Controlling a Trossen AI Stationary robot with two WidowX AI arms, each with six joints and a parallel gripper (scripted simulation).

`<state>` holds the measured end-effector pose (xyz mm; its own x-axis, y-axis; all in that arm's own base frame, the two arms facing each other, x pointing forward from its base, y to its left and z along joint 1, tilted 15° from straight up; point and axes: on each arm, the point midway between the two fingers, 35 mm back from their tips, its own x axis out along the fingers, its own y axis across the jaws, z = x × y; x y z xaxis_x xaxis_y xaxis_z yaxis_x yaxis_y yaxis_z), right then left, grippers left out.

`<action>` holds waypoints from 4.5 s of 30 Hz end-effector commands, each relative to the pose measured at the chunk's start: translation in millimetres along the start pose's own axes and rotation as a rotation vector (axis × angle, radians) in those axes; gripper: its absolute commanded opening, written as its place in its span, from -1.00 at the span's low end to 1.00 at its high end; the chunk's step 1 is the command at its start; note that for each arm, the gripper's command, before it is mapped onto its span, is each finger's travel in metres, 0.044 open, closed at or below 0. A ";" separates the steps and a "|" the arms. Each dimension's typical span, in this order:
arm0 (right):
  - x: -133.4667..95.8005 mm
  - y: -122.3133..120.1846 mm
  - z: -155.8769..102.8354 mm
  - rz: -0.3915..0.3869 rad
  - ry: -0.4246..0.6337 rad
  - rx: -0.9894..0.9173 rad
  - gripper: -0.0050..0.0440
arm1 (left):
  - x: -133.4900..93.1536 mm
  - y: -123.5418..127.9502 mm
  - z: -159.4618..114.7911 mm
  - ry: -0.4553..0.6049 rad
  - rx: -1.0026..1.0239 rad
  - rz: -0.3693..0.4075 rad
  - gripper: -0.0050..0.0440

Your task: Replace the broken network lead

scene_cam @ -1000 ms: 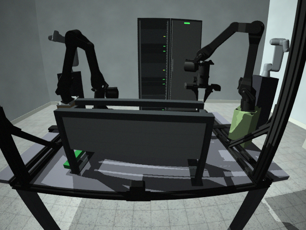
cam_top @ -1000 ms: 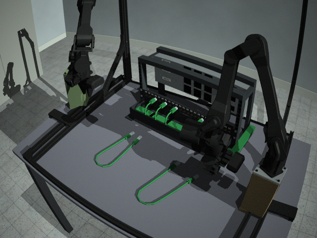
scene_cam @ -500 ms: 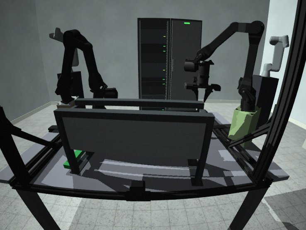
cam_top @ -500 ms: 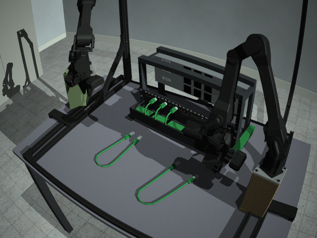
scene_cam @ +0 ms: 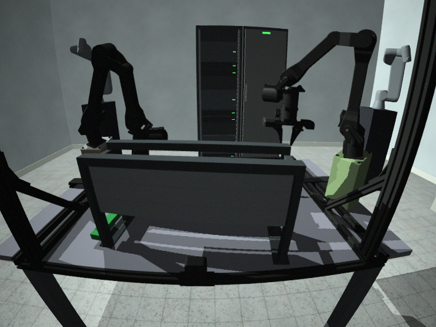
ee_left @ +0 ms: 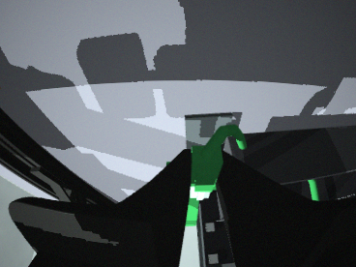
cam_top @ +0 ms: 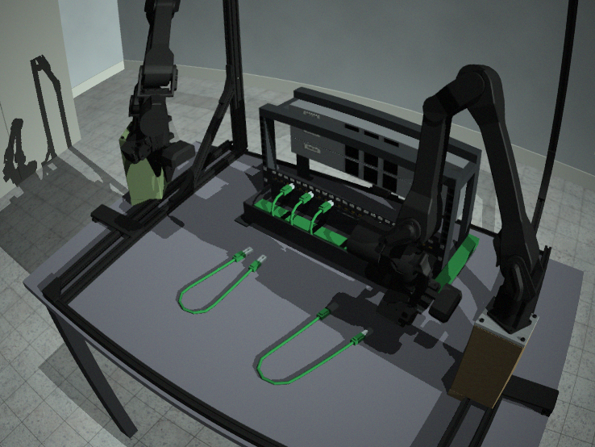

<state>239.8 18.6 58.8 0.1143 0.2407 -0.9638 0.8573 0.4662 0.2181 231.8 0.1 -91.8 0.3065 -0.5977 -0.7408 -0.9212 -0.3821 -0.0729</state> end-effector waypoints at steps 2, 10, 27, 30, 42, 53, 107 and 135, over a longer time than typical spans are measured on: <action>0.0 0.0 0.0 0.000 0.000 0.000 -0.08 | 13.0 4.7 6.4 0.000 -0.009 0.014 -0.57; 0.0 0.0 0.0 0.000 0.000 0.000 -0.08 | 13.0 4.7 6.4 0.000 -0.009 0.014 -0.57; 0.0 0.0 0.0 0.000 0.000 0.000 -0.08 | 32.5 6.3 16.1 0.001 -0.001 0.007 -0.57; 0.0 0.0 0.0 0.000 0.000 0.000 -0.08 | 32.5 6.3 16.1 0.001 -0.001 0.007 -0.57; 0.0 0.0 0.0 0.000 0.000 0.000 -0.08 | 30.8 3.9 14.5 0.003 0.008 0.000 1.00; 0.0 0.0 0.0 0.000 0.000 0.000 -0.08 | 30.9 4.0 14.5 0.003 0.008 0.000 1.00; 0.0 0.0 0.0 0.000 0.000 0.000 -0.08 | -45.1 -44.8 18.4 -0.007 0.010 0.033 -0.08; 0.0 0.0 0.0 0.000 0.000 0.000 -0.08 | -58.1 -134.0 94.1 -0.026 0.040 0.075 -0.08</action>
<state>239.7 18.6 58.8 0.1143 0.2407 -0.9638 0.8574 0.4662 0.2181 294.9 115.8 -85.9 0.2363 -0.6134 -0.7536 -0.9478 -0.3165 -0.0395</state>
